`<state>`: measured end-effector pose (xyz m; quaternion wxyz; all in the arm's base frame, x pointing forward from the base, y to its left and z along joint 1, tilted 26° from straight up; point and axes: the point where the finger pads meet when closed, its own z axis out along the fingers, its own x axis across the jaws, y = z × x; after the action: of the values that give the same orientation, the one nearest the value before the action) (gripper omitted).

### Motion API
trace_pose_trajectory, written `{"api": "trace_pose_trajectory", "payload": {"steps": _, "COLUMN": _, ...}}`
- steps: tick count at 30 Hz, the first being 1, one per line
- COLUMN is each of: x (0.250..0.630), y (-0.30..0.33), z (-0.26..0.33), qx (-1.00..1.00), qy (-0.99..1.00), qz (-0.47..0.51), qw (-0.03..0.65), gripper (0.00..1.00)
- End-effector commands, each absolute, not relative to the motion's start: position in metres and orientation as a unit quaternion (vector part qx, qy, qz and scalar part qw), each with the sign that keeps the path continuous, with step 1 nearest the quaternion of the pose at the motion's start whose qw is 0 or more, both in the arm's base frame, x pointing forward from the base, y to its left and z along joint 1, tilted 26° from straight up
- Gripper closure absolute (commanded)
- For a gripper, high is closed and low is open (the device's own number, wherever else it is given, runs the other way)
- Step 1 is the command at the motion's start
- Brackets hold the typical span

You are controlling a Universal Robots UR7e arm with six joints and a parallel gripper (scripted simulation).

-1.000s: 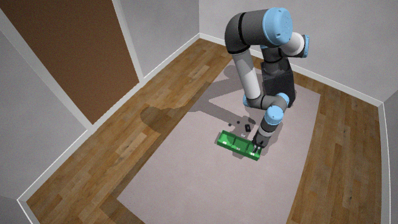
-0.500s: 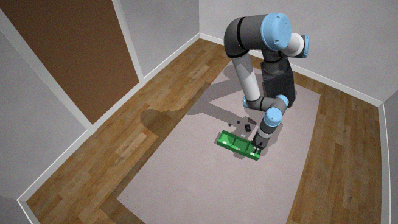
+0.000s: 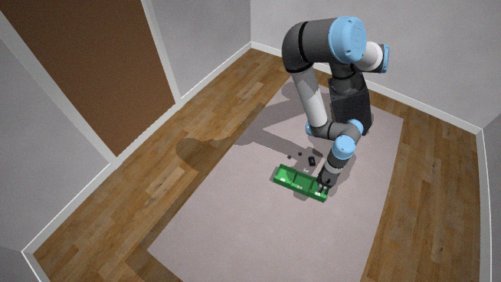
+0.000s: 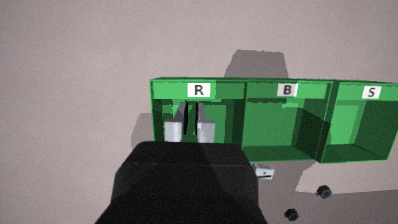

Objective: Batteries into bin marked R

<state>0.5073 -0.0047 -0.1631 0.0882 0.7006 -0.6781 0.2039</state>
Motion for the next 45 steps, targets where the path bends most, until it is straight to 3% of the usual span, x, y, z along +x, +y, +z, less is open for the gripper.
{"api": "trace_pose_trajectory", "payload": {"steps": 1, "x": 0.508, "y": -0.004, "z": -0.163, "qx": 0.701, "qy": -0.678, "qz": 0.204, "qw": 0.088, "gripper": 0.69}}
{"api": "trace_pose_trajectory", "payload": {"steps": 45, "x": 0.503, "y": 0.007, "z": -0.137, "qx": 0.701, "qy": -0.678, "qz": 0.204, "qw": 0.088, "gripper": 0.69}}
